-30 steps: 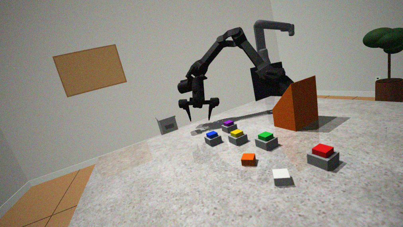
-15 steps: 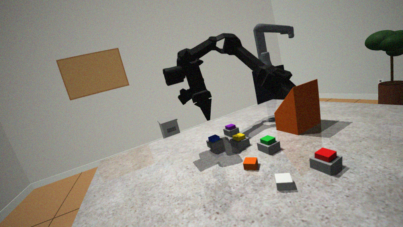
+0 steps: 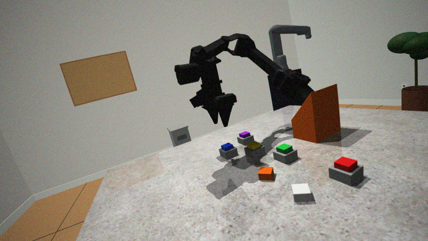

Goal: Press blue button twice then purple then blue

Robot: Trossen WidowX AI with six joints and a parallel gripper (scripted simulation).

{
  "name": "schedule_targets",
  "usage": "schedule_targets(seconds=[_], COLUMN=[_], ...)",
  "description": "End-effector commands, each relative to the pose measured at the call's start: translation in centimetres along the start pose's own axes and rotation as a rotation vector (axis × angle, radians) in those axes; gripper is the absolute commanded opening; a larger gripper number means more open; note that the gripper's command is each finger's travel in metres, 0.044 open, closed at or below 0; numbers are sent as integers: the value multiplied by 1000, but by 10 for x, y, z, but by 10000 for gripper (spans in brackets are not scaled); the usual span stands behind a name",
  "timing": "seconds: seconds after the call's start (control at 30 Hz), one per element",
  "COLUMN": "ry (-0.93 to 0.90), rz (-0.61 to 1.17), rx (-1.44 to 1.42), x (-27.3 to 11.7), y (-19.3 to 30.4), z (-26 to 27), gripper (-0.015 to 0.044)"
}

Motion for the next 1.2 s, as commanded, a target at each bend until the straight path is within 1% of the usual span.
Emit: schedule_targets(seconds=[0.0,0.07,0.3,0.33,0.7,1.17], ry=[13,15,15,15,15,15], rz=[16,16,16,16,16,16], rx=[-8,-7,-7,-7,-7,-7], x=[40,50,50,50,51,73], y=[4,5,5,5,5,5], z=[-2,-3,-3,-3,-3,-3], gripper=[269,216,32,20,20,20])
Point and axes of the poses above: the point midway between the two fingers, 35 mm back from their tips, its own x axis out along the fingers, its own z axis across the jaws, y = z × x, the point moved 4 cm from there along -x, back along the fingers, and after that the axes turned 6 degrees about x, right-handed, at the moved point
